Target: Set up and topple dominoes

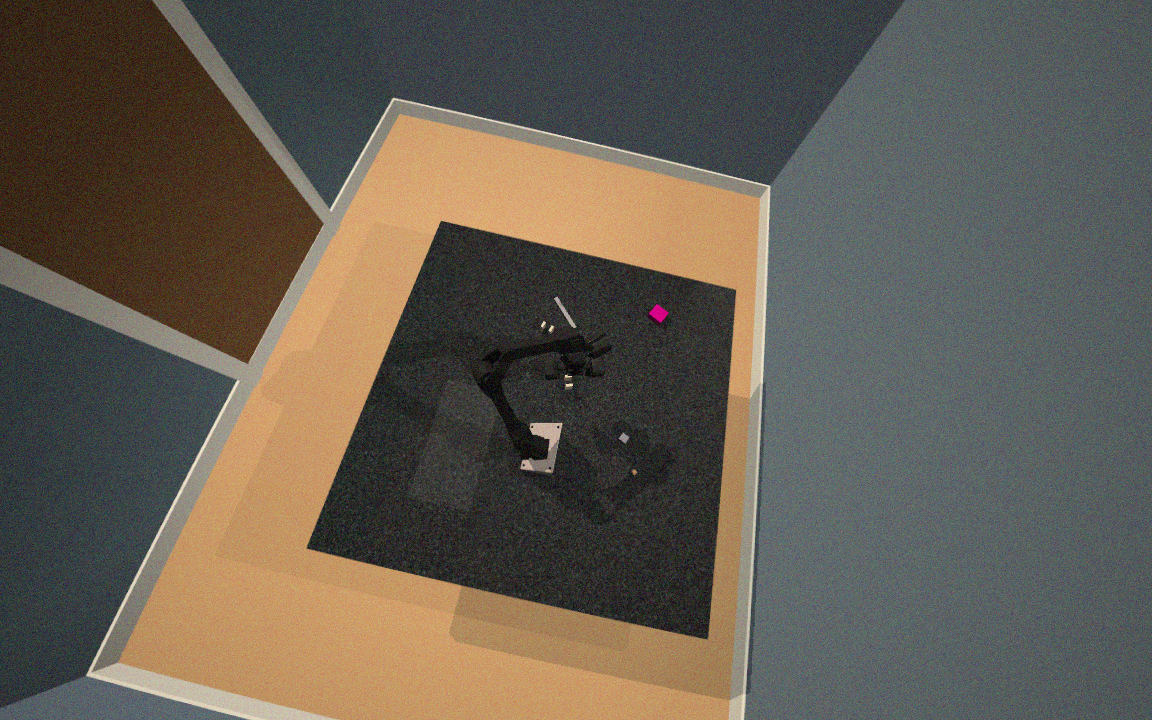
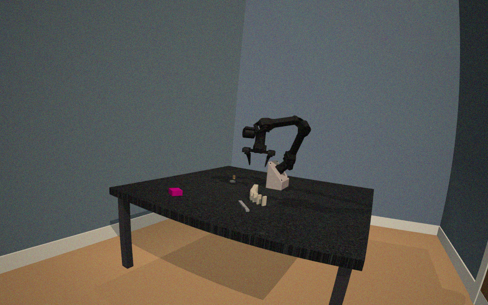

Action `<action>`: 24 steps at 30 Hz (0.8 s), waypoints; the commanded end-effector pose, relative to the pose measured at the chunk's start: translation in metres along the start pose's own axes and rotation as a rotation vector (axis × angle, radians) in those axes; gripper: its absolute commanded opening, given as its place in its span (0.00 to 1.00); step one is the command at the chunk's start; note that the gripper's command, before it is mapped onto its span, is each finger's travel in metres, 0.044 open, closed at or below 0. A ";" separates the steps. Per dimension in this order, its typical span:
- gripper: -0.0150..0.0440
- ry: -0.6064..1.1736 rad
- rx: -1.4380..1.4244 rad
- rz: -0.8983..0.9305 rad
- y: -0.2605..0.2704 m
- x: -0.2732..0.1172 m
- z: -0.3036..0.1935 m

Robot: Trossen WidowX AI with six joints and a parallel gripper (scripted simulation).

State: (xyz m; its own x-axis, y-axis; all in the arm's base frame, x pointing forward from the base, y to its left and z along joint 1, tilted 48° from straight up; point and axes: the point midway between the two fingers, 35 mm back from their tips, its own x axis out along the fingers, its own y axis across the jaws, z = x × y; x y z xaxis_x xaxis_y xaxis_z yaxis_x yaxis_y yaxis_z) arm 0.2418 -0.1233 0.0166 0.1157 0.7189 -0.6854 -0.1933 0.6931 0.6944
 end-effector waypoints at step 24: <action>0.25 0.024 1.566 -0.001 0.003 0.061 -0.041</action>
State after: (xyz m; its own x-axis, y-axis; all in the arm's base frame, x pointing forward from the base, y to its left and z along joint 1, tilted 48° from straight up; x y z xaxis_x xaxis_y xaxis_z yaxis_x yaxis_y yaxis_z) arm 0.2167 -0.0913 -0.0254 0.1059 0.7174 -0.6886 0.9137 0.2031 0.3521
